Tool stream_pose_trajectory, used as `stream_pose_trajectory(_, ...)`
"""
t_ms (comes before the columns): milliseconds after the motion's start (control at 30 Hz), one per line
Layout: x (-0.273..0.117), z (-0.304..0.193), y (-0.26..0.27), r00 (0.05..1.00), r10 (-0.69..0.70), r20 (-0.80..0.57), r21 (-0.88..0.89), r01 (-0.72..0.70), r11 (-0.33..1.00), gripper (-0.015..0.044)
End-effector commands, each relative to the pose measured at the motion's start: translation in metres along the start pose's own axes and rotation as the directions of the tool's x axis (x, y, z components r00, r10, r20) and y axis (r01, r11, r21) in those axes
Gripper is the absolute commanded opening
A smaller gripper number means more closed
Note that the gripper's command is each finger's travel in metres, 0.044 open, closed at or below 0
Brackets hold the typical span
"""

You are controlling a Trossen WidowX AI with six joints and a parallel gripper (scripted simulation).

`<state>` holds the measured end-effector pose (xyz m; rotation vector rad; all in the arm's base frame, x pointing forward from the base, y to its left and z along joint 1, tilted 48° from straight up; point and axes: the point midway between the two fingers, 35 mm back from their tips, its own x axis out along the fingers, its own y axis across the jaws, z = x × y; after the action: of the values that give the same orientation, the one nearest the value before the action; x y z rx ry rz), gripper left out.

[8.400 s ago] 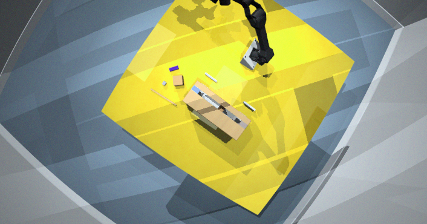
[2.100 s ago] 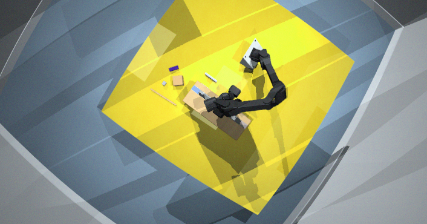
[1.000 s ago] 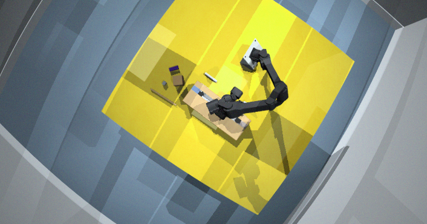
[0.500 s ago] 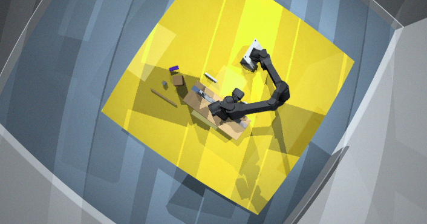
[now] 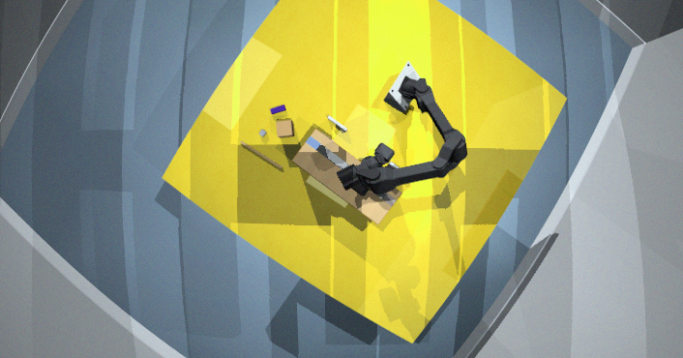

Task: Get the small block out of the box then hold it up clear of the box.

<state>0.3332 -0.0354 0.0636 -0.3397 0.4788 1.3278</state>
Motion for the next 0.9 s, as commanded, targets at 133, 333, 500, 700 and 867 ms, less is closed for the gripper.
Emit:
stream_pose_trajectory(133, 0.002, 0.009, 0.000, 1.000, -0.002, 0.004, -0.001, 0.002, 1.000, 0.0400)
stream_pose_trajectory(333, 0.003, 0.015, 0.000, 1.000, -0.002, 0.004, -0.001, 0.002, 1.000, 0.0400)
stream_pose_trajectory(500, 0.004, 0.020, 0.000, 1.000, -0.002, 0.004, -0.001, 0.002, 1.000, 0.0400)
stream_pose_trajectory(700, 0.005, 0.026, 0.000, 1.000, -0.002, 0.005, -0.001, 0.002, 1.000, 0.0400)
stream_pose_trajectory(867, 0.006, 0.031, -0.001, 1.000, -0.002, 0.005, -0.001, 0.002, 1.000, 0.0400)
